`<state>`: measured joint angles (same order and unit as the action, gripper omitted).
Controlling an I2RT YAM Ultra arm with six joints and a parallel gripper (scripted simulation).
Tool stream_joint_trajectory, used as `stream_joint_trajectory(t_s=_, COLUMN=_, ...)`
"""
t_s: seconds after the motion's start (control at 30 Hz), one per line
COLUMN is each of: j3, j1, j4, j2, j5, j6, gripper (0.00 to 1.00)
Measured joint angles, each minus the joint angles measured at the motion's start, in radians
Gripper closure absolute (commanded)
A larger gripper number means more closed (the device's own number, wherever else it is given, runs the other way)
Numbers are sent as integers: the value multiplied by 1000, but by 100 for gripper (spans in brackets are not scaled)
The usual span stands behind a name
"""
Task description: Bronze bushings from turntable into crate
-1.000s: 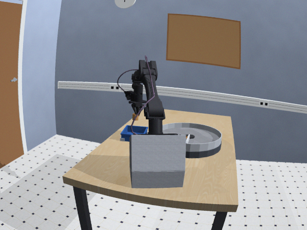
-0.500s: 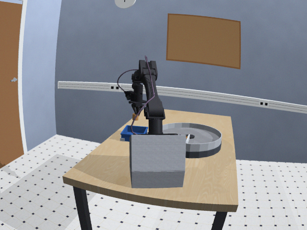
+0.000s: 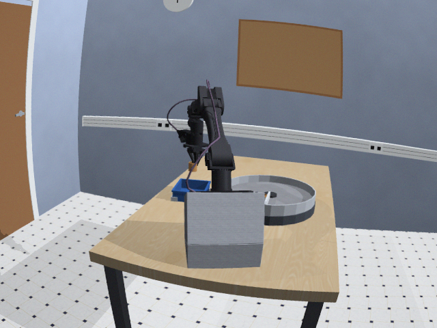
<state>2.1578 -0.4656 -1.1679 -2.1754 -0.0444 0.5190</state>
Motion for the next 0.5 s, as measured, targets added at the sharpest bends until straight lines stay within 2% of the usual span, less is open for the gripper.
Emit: stream_joint_trajectory(t_s=0.5, j3=5, j1=0, j4=-5, j2=-4, j5=0, j6=0, gripper=100)
